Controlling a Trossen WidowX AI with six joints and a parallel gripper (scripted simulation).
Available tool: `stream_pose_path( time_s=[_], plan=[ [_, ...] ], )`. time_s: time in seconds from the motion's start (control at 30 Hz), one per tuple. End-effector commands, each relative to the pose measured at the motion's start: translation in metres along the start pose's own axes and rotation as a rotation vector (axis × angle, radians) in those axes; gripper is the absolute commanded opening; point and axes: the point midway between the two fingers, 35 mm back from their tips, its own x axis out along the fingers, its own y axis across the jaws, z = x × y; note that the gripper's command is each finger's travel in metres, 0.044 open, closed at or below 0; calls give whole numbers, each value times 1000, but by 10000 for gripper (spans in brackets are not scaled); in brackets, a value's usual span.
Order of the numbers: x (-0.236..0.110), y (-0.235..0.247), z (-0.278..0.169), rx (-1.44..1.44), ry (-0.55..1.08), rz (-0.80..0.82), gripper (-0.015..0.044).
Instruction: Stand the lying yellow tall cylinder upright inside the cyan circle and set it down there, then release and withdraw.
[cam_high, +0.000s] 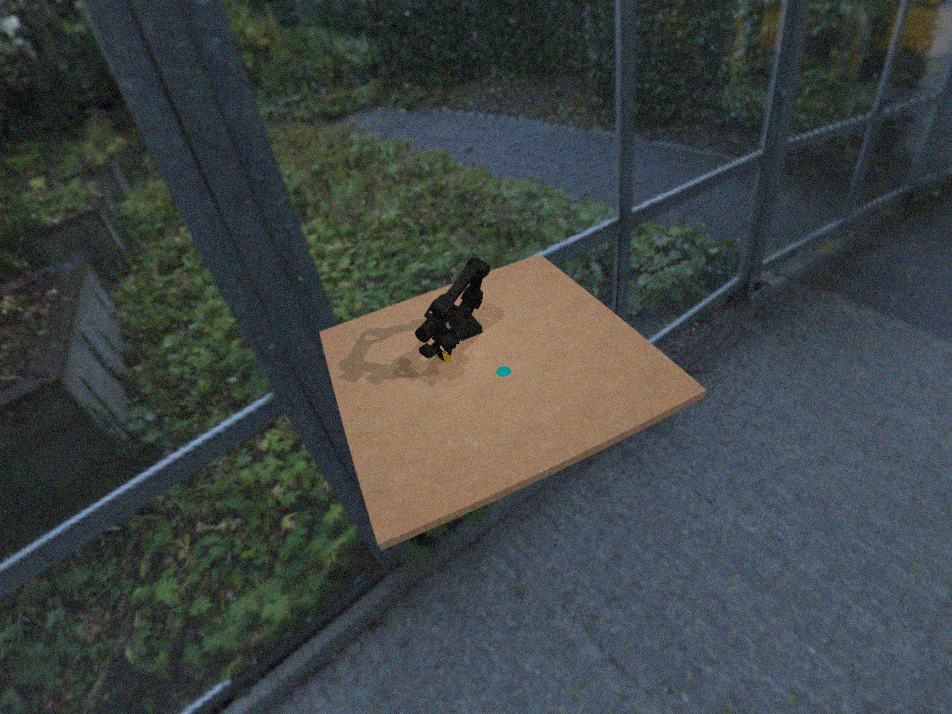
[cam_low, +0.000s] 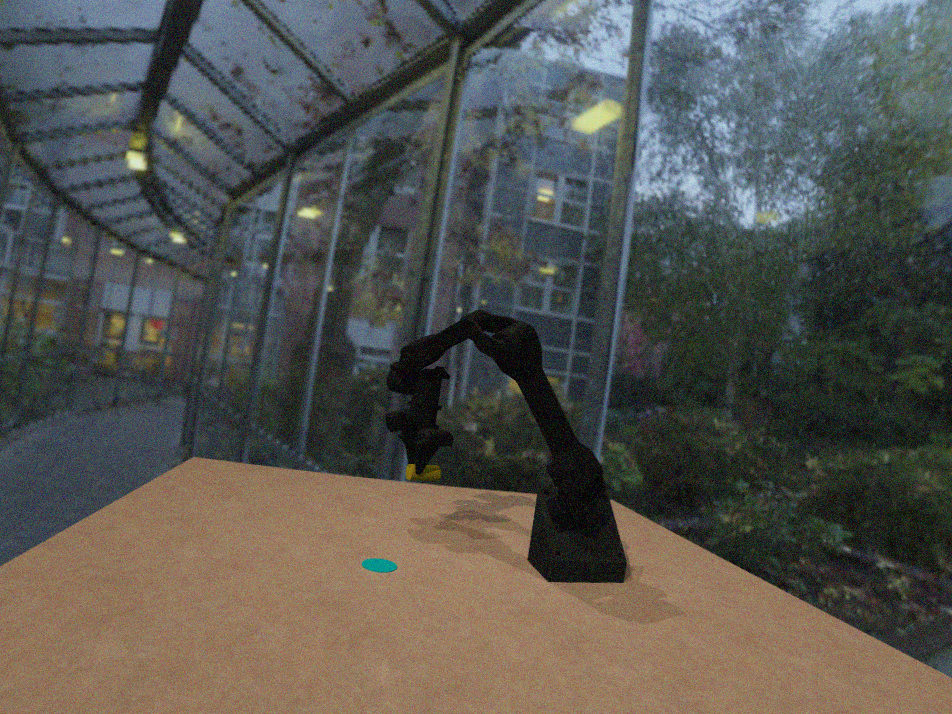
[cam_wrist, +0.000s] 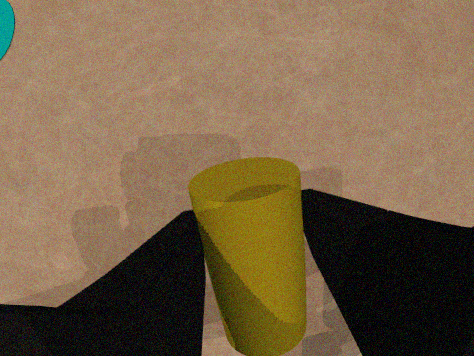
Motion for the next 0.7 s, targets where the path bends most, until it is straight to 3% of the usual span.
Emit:
stream_pose_path(
  time_s=[0.0,0.67],
  plan=[
    [-2,5,5,17,7,-1,105],
    [-11,48,52,210,8,-12,105]
  ],
)
